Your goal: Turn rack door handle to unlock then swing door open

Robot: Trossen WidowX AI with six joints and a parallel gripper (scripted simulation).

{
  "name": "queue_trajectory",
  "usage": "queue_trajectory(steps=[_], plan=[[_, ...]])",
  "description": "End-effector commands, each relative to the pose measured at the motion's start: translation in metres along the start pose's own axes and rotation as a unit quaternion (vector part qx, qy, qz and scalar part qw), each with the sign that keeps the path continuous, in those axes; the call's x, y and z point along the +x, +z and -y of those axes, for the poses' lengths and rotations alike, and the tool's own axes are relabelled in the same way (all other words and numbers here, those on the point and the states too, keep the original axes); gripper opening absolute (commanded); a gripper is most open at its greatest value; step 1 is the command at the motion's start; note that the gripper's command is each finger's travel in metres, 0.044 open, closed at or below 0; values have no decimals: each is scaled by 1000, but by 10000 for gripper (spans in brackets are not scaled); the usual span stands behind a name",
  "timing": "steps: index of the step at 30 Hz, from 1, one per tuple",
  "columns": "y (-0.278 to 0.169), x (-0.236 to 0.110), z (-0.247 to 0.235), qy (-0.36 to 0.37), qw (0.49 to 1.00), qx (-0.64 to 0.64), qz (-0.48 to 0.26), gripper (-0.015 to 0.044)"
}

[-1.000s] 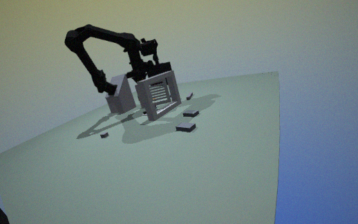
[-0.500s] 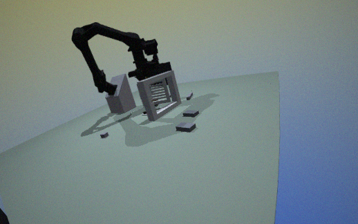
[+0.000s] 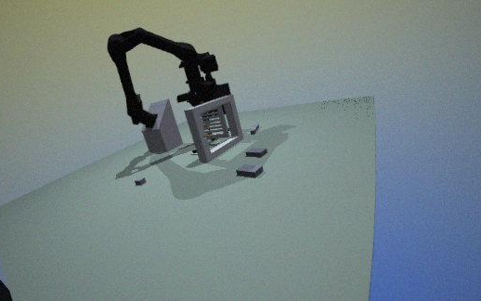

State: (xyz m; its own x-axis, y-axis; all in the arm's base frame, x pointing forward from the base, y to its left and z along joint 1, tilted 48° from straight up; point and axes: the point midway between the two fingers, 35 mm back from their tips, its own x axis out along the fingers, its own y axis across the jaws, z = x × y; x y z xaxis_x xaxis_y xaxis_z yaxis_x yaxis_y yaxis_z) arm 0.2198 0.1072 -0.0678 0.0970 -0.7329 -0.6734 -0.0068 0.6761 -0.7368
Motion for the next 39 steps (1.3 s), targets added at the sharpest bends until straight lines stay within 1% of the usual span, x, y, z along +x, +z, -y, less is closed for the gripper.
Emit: queue_trajectory(steps=[1, 18, 28, 29, 39], plan=[[3, -1, -11, 3, 999, 47, 0, 22], [4, -1, -15, 3, 998, 61, 0, 22], [4, -1, -15, 3, 998, 61, 0, 285], [4, -1, -15, 3, 998, 61, 0, 295], [5, -15, -16, 4, 998, 60, 0, 295]])
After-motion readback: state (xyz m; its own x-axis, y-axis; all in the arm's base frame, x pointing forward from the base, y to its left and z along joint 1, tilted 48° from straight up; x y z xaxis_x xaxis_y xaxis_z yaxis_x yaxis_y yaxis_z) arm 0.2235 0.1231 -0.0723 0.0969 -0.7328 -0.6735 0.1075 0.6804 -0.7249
